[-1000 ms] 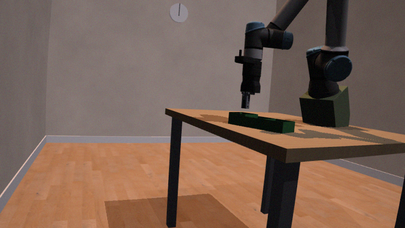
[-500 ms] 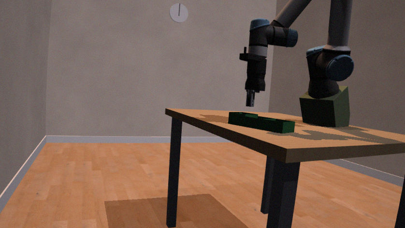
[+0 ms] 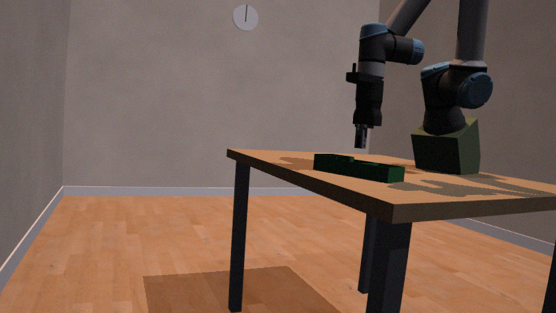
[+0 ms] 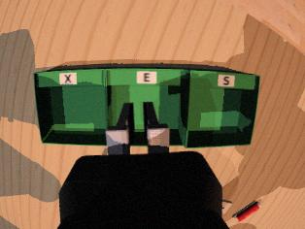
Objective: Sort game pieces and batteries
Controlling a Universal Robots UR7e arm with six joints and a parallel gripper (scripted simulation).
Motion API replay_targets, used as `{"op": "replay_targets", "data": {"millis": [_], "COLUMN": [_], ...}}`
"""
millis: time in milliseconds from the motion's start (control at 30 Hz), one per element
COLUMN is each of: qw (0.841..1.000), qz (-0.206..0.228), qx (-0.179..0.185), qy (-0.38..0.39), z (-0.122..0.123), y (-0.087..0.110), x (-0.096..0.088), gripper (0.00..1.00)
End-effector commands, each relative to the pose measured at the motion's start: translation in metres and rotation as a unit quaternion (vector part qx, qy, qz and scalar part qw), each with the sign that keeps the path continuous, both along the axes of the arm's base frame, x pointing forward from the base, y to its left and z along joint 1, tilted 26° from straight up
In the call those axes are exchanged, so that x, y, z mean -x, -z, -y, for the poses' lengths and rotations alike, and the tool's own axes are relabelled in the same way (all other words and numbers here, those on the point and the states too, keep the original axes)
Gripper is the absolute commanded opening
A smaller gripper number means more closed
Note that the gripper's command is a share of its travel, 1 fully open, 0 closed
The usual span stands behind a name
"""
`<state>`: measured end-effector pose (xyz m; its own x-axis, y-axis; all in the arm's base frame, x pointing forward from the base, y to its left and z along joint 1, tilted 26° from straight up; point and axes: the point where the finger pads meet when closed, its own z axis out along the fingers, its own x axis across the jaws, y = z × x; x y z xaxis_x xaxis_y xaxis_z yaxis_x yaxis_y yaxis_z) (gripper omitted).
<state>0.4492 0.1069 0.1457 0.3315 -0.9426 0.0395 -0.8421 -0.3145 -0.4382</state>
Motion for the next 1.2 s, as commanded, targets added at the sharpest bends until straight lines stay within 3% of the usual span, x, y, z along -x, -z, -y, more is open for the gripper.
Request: {"op": "replay_targets", "data": {"millis": [0, 767, 1167], "qw": [1.000, 1.000, 1.000], "qz": [0.000, 0.000, 0.000], "qx": [0.001, 0.001, 0.001], "qy": [0.001, 0.001, 0.001], "z": [-0.002, -0.008, -0.008], "y": [0.002, 0.052, 0.053], "x": [-0.001, -0.025, -0.025], "gripper": [0.31, 0.31, 0.31]}}
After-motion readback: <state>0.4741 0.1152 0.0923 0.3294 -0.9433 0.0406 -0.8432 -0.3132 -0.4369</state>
